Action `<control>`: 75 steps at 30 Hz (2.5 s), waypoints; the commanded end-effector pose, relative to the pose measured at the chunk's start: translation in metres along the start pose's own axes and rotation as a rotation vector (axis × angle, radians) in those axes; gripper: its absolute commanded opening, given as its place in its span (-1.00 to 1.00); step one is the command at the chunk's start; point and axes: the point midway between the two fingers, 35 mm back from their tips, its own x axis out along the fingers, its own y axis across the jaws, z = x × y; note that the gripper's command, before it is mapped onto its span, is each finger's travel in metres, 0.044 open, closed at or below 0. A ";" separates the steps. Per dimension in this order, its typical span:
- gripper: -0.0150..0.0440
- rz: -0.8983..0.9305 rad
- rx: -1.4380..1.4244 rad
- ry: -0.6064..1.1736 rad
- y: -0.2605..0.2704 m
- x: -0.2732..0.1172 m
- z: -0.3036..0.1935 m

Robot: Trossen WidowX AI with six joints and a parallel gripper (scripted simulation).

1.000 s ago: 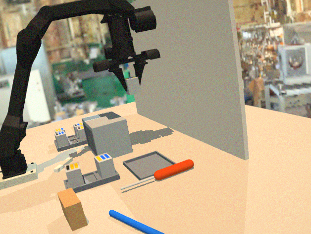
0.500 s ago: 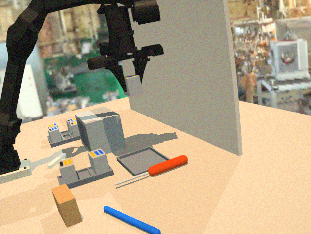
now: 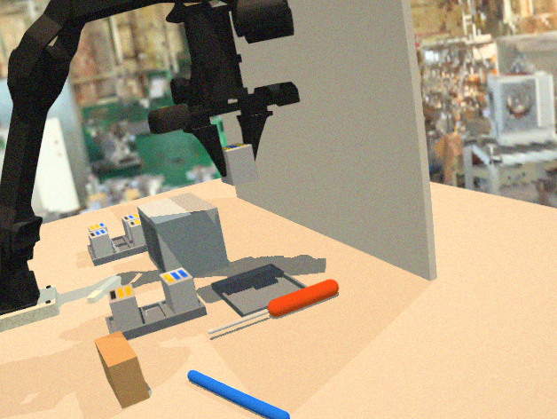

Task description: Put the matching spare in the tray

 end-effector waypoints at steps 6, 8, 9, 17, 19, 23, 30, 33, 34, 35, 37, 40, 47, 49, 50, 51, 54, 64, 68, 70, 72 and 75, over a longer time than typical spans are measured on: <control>-0.49 0.000 -0.012 -0.006 -0.001 0.005 -0.001; -0.49 0.000 -0.012 -0.006 -0.001 0.006 -0.001; -0.49 0.000 -0.012 -0.006 -0.001 0.007 -0.001; -0.49 0.001 -0.013 -0.006 -0.002 0.013 -0.002; -0.49 0.001 -0.013 -0.006 -0.002 0.014 -0.002; -0.49 0.002 -0.013 -0.006 -0.003 0.017 -0.002; -0.49 0.002 -0.013 -0.007 -0.004 0.021 -0.003; -0.49 0.002 -0.013 -0.007 -0.004 0.024 -0.003; -0.49 0.002 -0.013 -0.007 -0.004 0.024 -0.003; -0.49 0.003 -0.013 -0.007 -0.004 0.025 -0.003; -0.49 0.003 -0.013 -0.007 -0.004 0.026 -0.003; -0.49 0.003 -0.013 -0.007 -0.005 0.028 -0.003; -0.49 0.004 -0.013 -0.007 -0.005 0.033 -0.004; -0.49 0.004 -0.013 -0.007 -0.005 0.035 -0.004; -0.49 0.004 -0.013 -0.007 -0.005 0.035 -0.004; -0.49 0.004 -0.013 -0.007 -0.005 0.036 -0.004; -0.49 0.004 -0.013 -0.007 -0.006 0.038 -0.004; -0.49 0.005 -0.014 -0.008 -0.006 0.045 -0.005; -0.49 0.005 -0.014 -0.008 -0.006 0.048 -0.005; -0.49 0.006 -0.014 -0.008 -0.007 0.049 -0.005; -0.49 0.006 -0.014 -0.008 -0.007 0.051 -0.005; -0.49 0.006 -0.014 -0.008 -0.007 0.053 -0.005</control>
